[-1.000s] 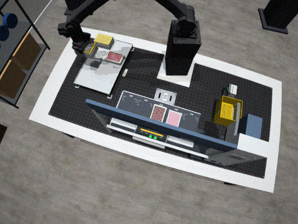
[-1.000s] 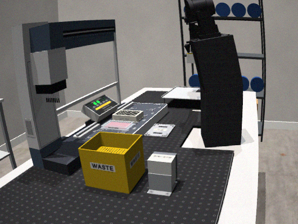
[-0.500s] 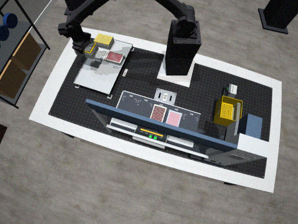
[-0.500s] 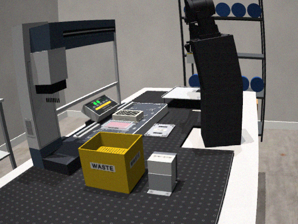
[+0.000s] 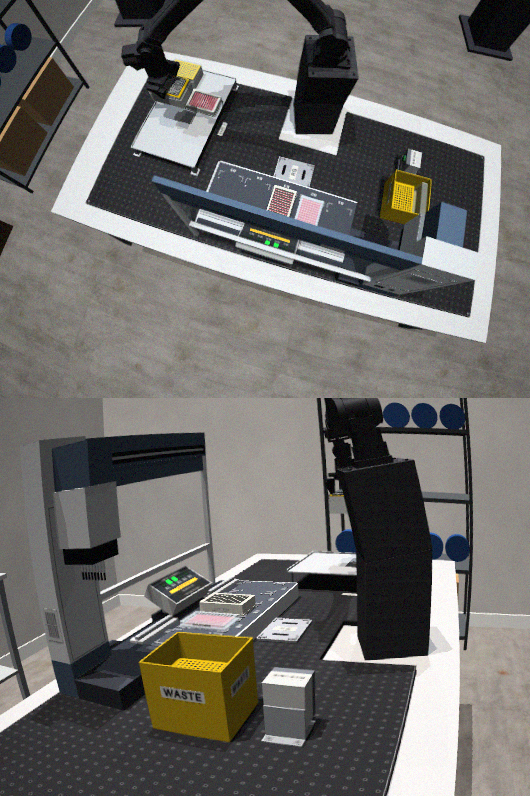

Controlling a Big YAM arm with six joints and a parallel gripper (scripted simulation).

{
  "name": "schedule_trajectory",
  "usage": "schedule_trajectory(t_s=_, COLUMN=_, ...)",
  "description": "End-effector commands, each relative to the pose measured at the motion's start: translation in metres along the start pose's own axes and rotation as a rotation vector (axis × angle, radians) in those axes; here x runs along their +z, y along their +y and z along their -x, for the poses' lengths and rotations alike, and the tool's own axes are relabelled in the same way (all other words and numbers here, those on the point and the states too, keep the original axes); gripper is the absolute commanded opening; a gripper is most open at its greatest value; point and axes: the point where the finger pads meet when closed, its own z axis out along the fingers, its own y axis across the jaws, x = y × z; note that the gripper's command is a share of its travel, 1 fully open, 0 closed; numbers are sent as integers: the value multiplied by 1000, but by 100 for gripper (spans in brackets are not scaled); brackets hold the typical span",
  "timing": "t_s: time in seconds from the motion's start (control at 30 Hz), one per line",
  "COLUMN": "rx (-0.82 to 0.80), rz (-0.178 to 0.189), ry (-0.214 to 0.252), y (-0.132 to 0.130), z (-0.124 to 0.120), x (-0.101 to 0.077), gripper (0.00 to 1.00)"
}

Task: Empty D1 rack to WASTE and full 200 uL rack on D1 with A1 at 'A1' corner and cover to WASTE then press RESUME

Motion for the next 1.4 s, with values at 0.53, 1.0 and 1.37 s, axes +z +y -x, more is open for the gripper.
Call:
schedule_trajectory(t_s=0.53, rx=-3, rz=18, ry=-47, y=12, z=-75, x=-12, gripper=0)
schedule_trajectory(t_s=1.0, rx=-2, rz=18, ry=-44, y=8, z=-136, x=-9, gripper=0)
schedule_trajectory(t_s=1.37, rx=-2, rz=17, ry=-43, y=6, z=-181, x=-7, gripper=0)
